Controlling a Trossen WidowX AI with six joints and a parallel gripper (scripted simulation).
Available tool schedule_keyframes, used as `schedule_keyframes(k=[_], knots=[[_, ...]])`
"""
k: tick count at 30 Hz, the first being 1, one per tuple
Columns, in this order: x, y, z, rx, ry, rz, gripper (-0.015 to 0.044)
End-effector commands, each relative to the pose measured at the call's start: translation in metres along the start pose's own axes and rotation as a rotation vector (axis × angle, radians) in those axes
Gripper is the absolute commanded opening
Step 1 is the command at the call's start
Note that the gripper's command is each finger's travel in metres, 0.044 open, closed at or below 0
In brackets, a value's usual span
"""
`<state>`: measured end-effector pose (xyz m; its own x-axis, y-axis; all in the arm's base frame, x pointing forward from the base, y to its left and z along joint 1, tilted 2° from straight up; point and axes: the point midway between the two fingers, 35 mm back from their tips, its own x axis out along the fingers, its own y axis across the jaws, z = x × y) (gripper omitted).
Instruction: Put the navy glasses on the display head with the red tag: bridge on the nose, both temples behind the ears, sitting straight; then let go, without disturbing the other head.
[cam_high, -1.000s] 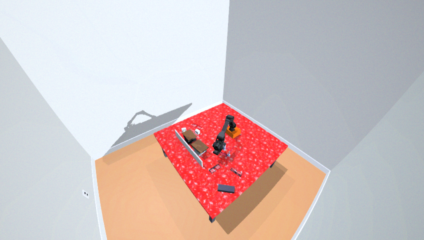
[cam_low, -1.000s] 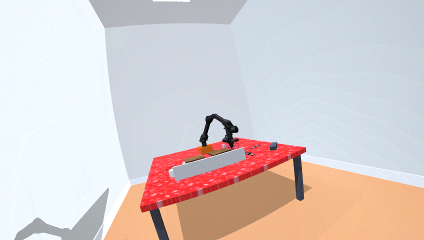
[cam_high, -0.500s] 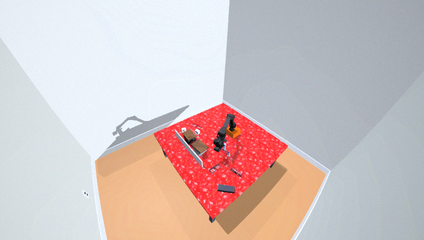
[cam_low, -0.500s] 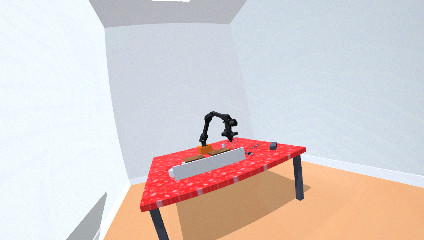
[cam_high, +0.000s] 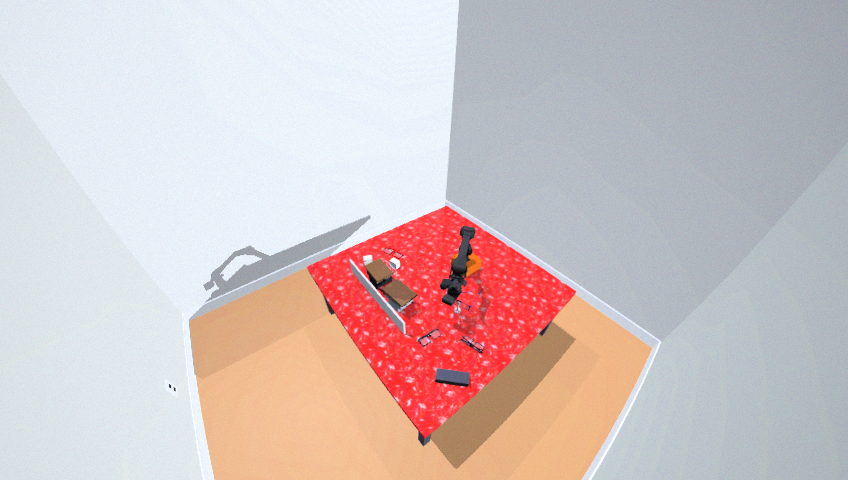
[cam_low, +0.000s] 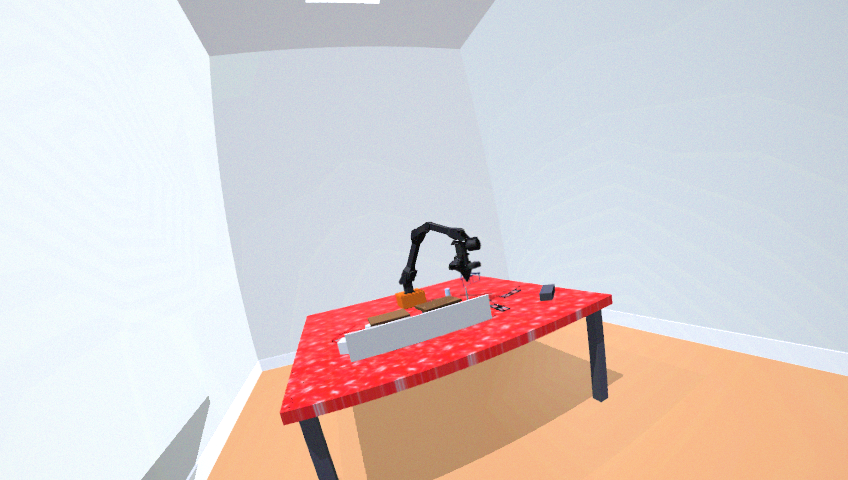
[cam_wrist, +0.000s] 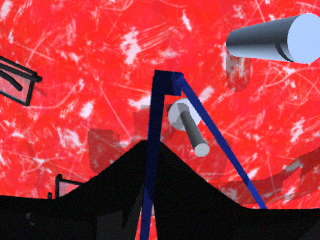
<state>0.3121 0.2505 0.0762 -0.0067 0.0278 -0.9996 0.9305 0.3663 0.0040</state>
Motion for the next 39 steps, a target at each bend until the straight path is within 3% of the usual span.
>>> schedule_keyframes(k=[1, 13, 39], knots=[[0.004, -0.002, 0.0, 0.01, 0.002, -0.006, 0.0], [0.061, -0.003, 0.0, 0.01, 0.002, -0.006, 0.0], [0.061, 0.007, -0.009, 0.01, 0.002, -0.005, 0.0]])
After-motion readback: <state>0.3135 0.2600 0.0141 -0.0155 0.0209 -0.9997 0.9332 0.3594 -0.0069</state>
